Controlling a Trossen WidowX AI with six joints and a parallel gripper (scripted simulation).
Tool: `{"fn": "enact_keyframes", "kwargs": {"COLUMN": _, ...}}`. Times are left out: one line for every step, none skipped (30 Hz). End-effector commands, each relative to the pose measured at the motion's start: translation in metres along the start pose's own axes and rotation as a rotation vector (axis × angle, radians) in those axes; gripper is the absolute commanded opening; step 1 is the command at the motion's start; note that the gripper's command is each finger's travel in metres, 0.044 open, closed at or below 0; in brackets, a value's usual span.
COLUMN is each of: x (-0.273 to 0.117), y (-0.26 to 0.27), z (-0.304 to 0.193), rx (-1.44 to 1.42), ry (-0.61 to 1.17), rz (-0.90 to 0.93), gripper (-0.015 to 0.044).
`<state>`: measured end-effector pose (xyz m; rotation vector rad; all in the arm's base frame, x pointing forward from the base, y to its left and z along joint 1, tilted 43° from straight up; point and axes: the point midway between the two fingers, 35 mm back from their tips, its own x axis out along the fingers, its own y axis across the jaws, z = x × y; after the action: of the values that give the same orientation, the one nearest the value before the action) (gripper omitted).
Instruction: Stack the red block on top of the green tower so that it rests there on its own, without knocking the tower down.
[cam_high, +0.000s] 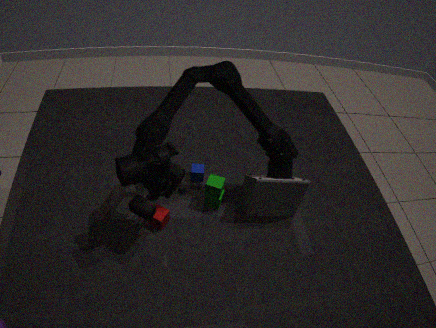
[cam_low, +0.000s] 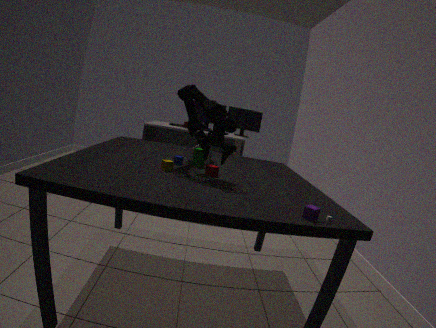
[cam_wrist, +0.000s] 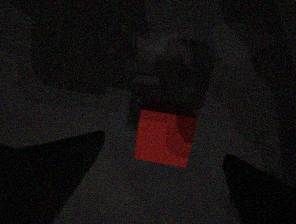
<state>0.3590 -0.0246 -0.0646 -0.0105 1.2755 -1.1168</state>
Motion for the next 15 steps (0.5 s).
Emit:
{"fn": "enact_keyframes", "kwargs": {"x": 0.006, "y": 0.0, "z": -0.001, "rx": -0.009, "ry": -0.002, "rz": -0.006, "gripper": 0.044}}
{"fn": "enact_keyframes", "kwargs": {"x": 0.007, "y": 0.0, "z": -0.001, "rx": -0.009, "ry": -0.002, "rz": -0.006, "gripper": 0.044}}
{"fn": "enact_keyframes", "kwargs": {"x": 0.009, "y": 0.0, "z": -0.001, "rx": -0.009, "ry": -0.002, "rz": -0.006, "gripper": 0.044}}
{"fn": "enact_keyframes", "kwargs": {"x": 0.011, "y": 0.0, "z": -0.001, "rx": -0.009, "ry": -0.002, "rz": -0.006, "gripper": 0.044}}
{"fn": "enact_keyframes", "kwargs": {"x": 0.012, "y": 0.0, "z": -0.001, "rx": -0.009, "ry": -0.002, "rz": -0.006, "gripper": 0.044}}
{"fn": "enact_keyframes", "kwargs": {"x": 0.014, "y": 0.0, "z": 0.0, "rx": -0.01, "ry": -0.002, "rz": -0.006, "gripper": 0.044}}
{"fn": "enact_keyframes", "kwargs": {"x": 0.016, "y": 0.0, "z": 0.0, "rx": -0.01, "ry": -0.002, "rz": -0.006, "gripper": 0.044}}
{"fn": "enact_keyframes", "kwargs": {"x": 0.017, "y": 0.0, "z": 0.0, "rx": -0.01, "ry": -0.002, "rz": -0.006, "gripper": 0.044}}
{"fn": "enact_keyframes", "kwargs": {"x": 0.019, "y": 0.0, "z": 0.0, "rx": -0.01, "ry": -0.002, "rz": -0.006, "gripper": 0.044}}
{"fn": "enact_keyframes", "kwargs": {"x": 0.021, "y": 0.0, "z": 0.0, "rx": -0.009, "ry": -0.002, "rz": -0.006, "gripper": 0.044}}
{"fn": "enact_keyframes", "kwargs": {"x": 0.022, "y": 0.0, "z": 0.0, "rx": -0.009, "ry": -0.002, "rz": -0.006, "gripper": 0.044}}
{"fn": "enact_keyframes", "kwargs": {"x": 0.024, "y": 0.0, "z": 0.0, "rx": -0.009, "ry": -0.003, "rz": -0.006, "gripper": 0.044}}
{"fn": "enact_keyframes", "kwargs": {"x": 0.026, "y": 0.0, "z": 0.0, "rx": -0.009, "ry": -0.003, "rz": -0.006, "gripper": 0.044}}
{"fn": "enact_keyframes", "kwargs": {"x": 0.027, "y": 0.0, "z": 0.0, "rx": -0.009, "ry": -0.003, "rz": -0.006, "gripper": 0.044}}
{"fn": "enact_keyframes", "kwargs": {"x": 0.029, "y": 0.0, "z": 0.0, "rx": -0.009, "ry": -0.003, "rz": -0.006, "gripper": 0.044}}
